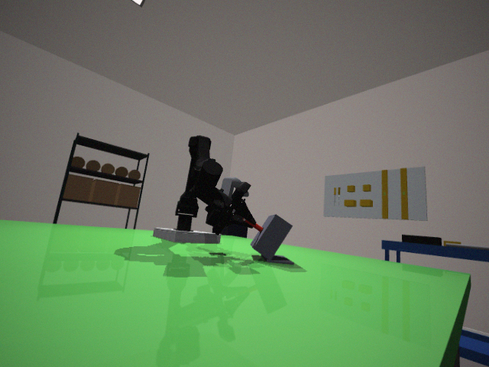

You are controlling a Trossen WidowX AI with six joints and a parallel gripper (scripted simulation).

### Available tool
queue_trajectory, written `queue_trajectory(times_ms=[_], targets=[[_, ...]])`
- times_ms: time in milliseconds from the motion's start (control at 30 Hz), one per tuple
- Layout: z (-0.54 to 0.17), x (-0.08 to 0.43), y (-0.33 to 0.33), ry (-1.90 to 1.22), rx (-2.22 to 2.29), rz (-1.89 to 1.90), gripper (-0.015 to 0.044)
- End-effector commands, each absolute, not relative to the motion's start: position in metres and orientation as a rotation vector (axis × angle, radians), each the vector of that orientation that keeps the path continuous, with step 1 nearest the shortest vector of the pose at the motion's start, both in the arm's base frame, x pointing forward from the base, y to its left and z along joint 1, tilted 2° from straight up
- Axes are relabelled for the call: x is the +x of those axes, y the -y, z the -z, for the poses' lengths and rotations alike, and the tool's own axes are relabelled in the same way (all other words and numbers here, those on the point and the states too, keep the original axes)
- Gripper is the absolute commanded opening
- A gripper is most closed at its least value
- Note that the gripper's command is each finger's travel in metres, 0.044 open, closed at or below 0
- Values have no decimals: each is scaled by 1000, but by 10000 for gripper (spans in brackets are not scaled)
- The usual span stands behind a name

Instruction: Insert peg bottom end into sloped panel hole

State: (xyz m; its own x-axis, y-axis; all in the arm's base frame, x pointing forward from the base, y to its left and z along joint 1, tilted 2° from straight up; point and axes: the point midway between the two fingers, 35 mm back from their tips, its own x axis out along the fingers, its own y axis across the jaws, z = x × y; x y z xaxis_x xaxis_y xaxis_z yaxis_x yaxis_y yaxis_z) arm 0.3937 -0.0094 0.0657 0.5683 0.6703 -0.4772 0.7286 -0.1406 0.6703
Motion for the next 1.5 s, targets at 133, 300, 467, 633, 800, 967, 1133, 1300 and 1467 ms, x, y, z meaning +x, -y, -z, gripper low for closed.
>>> queue_trajectory(times_ms=[133,300,467,633,800,967,1133,1300,1467], targets=[[-61,395,6,-1143,1861,87,0],[-60,397,3,-1143,1861,86,0],[-58,398,2,-1143,1861,86,0],[-58,398,2,-1143,1861,86,0],[-60,400,2,-1140,1854,74,0],[-60,400,2,-1140,1854,74,0],[-60,400,2,-1140,1854,74,131],[-60,400,2,-1140,1854,74,263],[-61,399,3,-1141,1854,75,394]])
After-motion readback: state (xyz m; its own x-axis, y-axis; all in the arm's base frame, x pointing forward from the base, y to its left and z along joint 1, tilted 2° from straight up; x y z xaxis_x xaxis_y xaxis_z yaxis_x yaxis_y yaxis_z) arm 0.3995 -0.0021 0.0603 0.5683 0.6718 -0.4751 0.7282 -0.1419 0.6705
